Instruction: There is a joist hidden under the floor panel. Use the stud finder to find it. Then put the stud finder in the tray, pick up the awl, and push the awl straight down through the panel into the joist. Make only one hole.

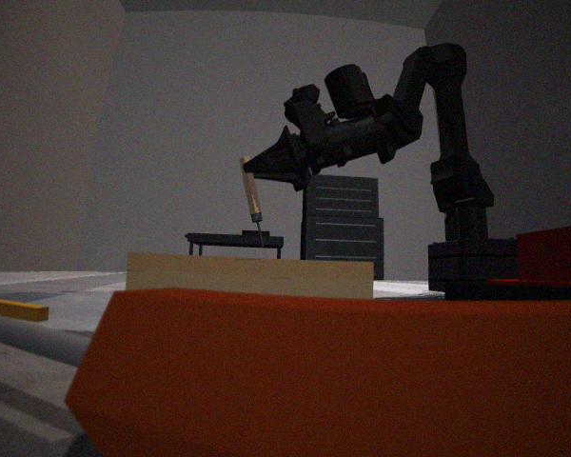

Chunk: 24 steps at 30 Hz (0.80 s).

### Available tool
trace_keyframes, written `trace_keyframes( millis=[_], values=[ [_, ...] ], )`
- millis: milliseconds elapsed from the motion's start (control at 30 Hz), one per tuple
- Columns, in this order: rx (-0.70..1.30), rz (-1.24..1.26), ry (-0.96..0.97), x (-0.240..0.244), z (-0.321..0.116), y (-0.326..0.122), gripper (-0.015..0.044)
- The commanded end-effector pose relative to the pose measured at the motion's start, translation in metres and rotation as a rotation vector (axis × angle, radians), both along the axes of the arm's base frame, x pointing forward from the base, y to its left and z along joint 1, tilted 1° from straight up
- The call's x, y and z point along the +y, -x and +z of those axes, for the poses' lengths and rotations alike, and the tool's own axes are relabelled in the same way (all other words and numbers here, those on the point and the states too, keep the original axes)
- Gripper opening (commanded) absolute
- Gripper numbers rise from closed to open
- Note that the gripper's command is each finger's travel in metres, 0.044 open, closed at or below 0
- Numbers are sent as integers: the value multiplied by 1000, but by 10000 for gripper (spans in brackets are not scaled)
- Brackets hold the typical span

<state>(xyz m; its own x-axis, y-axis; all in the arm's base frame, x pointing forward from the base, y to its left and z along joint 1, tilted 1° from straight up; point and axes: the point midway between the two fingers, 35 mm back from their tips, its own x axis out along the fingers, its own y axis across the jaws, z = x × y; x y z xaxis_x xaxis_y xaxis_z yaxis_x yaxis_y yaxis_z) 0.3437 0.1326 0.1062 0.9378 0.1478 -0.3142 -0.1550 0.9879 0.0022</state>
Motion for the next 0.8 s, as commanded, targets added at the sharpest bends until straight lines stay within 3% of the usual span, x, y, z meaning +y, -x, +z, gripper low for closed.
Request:
trace_keyframes(
  millis=[0, 767],
  values=[
    [-6, -5, -7, 0, -2, -1, 0],
    [-5, -5, -7, -1, -37, 0, 0]
  ],
)
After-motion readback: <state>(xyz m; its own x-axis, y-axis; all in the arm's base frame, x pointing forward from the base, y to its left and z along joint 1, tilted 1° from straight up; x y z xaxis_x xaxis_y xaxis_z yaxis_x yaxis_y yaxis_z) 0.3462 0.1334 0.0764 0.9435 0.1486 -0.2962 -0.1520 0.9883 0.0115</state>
